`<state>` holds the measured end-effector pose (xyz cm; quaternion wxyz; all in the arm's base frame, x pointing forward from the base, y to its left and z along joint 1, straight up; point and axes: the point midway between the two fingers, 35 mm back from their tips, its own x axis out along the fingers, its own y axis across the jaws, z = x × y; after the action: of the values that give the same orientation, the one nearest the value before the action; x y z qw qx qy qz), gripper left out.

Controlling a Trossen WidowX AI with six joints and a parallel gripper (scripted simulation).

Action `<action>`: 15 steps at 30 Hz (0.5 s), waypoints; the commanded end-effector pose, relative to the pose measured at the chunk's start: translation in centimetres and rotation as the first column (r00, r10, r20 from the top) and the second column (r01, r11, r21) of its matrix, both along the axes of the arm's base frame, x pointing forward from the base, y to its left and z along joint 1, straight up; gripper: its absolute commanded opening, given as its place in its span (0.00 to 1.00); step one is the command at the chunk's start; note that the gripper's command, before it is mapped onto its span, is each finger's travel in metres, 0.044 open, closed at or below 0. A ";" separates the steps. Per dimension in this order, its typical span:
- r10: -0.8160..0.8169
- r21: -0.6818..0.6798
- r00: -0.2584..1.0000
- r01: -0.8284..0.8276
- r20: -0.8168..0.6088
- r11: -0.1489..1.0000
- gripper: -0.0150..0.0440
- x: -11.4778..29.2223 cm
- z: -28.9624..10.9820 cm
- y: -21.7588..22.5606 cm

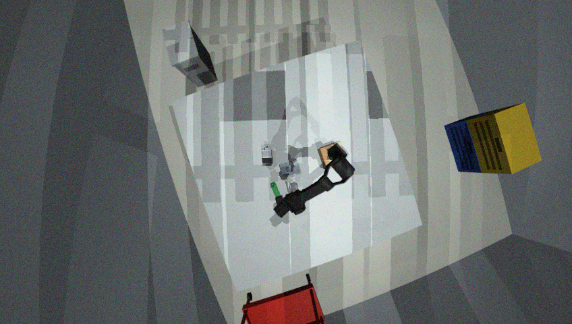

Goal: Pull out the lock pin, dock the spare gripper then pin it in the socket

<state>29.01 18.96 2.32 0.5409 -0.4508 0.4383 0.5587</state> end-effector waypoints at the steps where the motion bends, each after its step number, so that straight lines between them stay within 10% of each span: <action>1: -0.004 -0.005 1.000 0.004 0.001 1.000 0.25 0.1 0.1 0.3; 15: -0.001 -0.004 1.000 0.001 -0.002 1.000 0.25 0.0 1.2 0.9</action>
<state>28.87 19.85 2.84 0.5375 -0.4501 0.4423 0.5594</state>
